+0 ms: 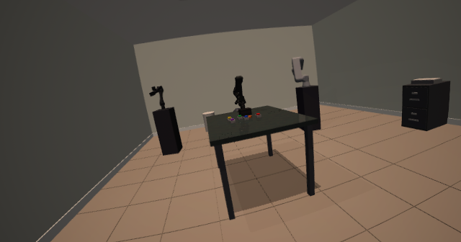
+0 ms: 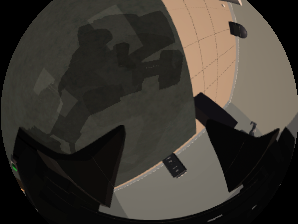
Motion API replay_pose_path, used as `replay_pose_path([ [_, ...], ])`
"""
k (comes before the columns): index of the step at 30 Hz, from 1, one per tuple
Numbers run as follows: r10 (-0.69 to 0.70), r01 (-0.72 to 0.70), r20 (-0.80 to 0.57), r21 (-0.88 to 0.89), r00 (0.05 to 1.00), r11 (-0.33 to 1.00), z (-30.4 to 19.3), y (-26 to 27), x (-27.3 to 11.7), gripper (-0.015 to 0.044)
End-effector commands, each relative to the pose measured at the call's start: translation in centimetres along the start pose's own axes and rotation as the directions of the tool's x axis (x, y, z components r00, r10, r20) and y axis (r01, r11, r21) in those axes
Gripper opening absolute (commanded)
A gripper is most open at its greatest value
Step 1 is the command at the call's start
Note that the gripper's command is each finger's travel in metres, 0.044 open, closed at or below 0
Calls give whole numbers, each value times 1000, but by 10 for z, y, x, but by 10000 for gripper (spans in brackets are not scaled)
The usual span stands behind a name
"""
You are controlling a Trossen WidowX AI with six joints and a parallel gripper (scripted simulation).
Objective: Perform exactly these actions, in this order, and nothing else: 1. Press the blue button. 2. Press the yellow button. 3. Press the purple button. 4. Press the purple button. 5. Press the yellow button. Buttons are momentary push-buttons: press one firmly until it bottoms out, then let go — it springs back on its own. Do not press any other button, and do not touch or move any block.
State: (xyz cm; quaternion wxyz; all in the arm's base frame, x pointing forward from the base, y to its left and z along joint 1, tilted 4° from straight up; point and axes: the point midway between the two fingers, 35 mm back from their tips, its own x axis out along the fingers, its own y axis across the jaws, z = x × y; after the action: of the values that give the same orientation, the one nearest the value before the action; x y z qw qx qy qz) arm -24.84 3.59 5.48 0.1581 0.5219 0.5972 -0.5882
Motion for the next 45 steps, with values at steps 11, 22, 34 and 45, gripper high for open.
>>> replay_pose_path([
  [11, 29, 41, 282, -239, 959, 970, 109, 38, -63, 400],
  [22, 189, 111, 484, -526, 855, 843, 176, 140, -156, 400],
  [34, 399, 235, 508, -794, 763, 560, 151, 283, -248, 400],
  [45, 521, 361, 416, -909, 745, 209, 41, 393, -290, 400],
])
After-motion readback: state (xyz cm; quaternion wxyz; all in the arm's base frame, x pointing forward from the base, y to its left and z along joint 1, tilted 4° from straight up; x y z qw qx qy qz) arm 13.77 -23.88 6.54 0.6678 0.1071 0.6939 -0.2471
